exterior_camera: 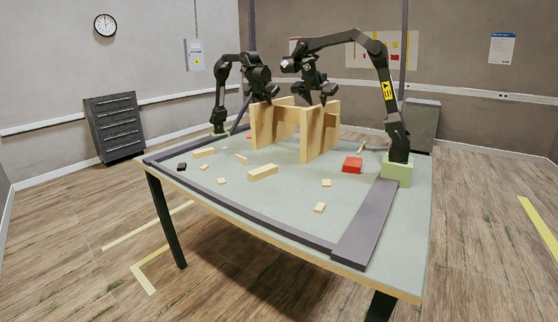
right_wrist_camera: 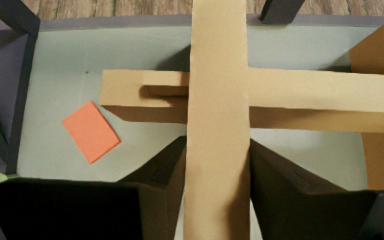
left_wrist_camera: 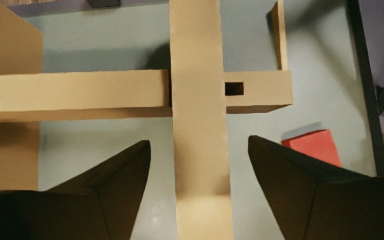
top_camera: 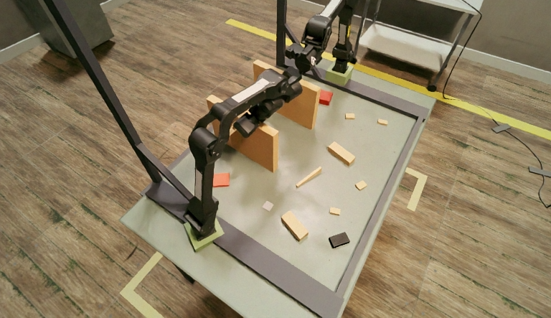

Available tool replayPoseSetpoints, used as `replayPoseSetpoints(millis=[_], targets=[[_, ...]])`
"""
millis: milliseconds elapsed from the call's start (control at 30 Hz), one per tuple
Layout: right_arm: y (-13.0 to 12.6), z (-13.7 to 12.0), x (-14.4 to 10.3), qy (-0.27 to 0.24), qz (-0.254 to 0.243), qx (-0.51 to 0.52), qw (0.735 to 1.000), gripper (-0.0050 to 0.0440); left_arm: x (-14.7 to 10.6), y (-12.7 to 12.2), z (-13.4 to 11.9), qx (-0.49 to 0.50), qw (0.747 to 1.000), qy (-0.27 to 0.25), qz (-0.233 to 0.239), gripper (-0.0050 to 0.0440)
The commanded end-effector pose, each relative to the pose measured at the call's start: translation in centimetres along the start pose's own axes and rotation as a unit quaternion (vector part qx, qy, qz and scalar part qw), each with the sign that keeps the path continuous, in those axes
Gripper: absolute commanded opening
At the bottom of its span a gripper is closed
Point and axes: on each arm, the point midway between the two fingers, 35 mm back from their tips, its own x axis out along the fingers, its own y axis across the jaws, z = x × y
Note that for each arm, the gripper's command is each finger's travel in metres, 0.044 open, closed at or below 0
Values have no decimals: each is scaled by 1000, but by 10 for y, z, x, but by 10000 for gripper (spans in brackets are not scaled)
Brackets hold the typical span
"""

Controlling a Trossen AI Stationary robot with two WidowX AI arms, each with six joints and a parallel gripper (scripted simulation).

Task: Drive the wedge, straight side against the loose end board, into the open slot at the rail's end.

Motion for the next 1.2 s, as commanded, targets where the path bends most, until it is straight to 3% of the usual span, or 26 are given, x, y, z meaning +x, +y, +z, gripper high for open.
replayPoseSetpoints(millis=[0, 400, 433, 1167], targets=[[0, 4, -6, 3, -11, -7, 1000, -50, -4, -2, 2, 6, 1000, -1, 12, 266], [0, 4, -6, 3, -11, -7, 1000, -50, 6, -1, -3, 4, 1000, -2, 9, 266], [0, 4, -6, 3, -11, -7, 1000, -50, 6, -1, -3, 4, 1000, -2, 9, 0], [-6, 1, -5, 0, -15, -7, 1000, -50, 7, -1, -4, 5, 1000, 1, 7, -4]])
